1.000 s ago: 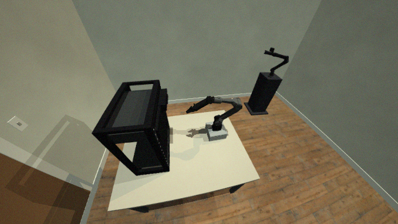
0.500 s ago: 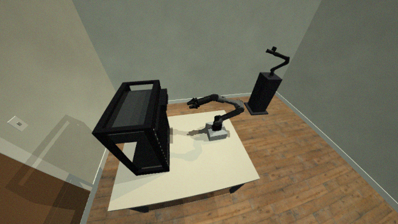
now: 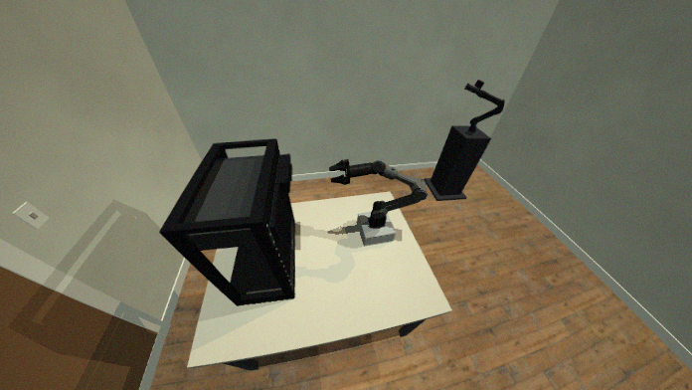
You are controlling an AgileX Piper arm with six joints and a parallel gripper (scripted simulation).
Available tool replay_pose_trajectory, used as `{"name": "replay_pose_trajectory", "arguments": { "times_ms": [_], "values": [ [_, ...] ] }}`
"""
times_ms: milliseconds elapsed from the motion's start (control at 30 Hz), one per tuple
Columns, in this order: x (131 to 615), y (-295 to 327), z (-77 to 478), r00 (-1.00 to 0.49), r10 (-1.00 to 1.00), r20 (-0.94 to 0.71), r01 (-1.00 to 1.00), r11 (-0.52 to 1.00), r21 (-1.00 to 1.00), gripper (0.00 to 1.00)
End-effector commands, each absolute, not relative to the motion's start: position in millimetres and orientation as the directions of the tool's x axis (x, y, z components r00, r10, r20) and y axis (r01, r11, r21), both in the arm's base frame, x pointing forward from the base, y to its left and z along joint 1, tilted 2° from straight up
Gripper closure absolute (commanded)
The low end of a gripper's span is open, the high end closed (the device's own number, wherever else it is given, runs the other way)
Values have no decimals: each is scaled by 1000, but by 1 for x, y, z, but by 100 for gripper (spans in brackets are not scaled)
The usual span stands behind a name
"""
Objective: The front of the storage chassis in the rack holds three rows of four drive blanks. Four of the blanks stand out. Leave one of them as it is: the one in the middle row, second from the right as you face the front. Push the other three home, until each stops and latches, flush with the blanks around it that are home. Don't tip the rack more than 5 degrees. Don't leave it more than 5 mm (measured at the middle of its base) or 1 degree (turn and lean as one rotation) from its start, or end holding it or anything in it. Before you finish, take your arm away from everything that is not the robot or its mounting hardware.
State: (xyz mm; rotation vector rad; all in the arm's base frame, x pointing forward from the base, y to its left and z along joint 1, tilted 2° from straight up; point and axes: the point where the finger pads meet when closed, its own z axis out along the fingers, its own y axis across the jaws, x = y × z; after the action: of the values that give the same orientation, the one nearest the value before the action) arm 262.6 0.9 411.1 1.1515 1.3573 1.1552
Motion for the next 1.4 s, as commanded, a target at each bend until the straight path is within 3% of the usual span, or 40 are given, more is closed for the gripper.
{"name": "replay_pose_trajectory", "arguments": {
  "times_ms": [0, 367, 1367],
  "values": [
    [260, 1, 418, -68, 995, -72, 44, 75, 996, 0],
    [251, 1, 437, -55, 998, 17, -16, -18, 1000, 0],
    [253, 1, 439, -54, 998, 29, -23, -30, 999, 0]
  ]
}}
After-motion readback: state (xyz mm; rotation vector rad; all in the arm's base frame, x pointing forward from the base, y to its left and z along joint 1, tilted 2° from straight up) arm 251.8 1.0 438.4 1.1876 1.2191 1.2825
